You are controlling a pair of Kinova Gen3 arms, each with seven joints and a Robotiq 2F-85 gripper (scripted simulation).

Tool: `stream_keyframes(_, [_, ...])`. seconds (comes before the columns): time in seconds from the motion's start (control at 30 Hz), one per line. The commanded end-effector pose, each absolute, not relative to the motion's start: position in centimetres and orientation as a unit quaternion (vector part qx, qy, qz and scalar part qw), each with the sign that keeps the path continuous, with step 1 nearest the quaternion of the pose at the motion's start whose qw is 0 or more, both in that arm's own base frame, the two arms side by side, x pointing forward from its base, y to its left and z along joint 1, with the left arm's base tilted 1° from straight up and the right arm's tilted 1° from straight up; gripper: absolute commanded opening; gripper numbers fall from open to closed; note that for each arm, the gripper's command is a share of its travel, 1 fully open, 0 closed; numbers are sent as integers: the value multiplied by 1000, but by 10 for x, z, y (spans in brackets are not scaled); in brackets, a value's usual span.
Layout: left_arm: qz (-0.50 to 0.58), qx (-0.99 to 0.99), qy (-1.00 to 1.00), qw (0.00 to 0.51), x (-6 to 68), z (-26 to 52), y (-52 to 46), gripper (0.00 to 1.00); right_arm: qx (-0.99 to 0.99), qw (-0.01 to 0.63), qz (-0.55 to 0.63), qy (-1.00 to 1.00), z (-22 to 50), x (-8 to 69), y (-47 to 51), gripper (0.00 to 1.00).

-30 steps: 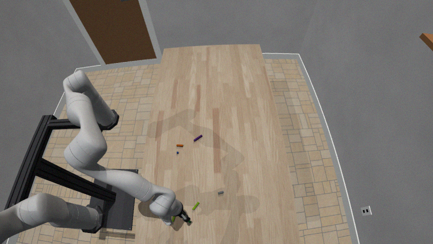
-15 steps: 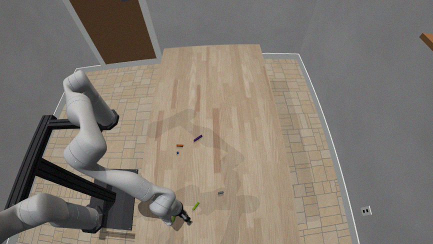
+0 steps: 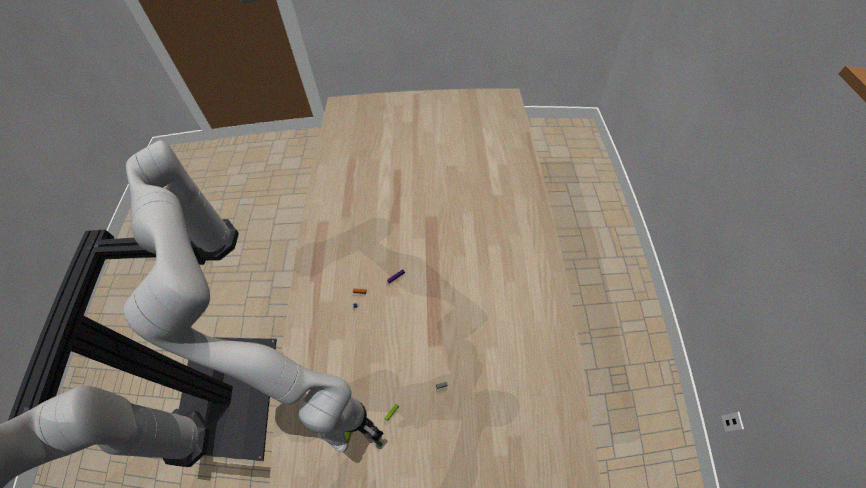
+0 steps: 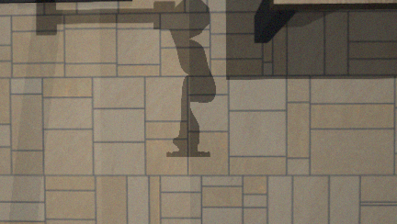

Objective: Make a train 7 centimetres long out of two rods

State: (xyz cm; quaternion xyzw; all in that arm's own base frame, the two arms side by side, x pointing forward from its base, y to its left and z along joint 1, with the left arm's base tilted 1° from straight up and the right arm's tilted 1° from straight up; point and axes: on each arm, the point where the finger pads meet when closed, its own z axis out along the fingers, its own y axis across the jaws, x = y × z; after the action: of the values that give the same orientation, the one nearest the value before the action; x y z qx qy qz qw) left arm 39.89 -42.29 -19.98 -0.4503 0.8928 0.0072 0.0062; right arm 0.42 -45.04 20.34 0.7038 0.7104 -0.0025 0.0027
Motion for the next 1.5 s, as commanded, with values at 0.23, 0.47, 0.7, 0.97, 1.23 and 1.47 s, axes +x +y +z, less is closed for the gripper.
stream_keyframes(0.23, [10,-505,863,9,400,-195,-422,1000,704,3,-3,710,204,4,-451,1000])
stream_keyframes(0.47, [14,-572,820,12,401,-190,-420,1000,704,3,-3,710,204,4,-451,1000])
stream_keyframes(0.7, [16,-626,780,15,402,-186,-418,1000,704,3,-3,710,204,4,-451,1000])
stream_keyframes(0.97, [18,-719,695,21,403,-177,-417,1000,704,3,-3,710,204,4,-451,1000])
stream_keyframes(1.23, [18,-788,614,25,404,-169,-417,1000,704,3,-3,710,204,4,-451,1000])
stream_keyframes(1.47, [17,-863,505,30,405,-158,-418,1000,704,3,-3,710,204,4,-451,1000])
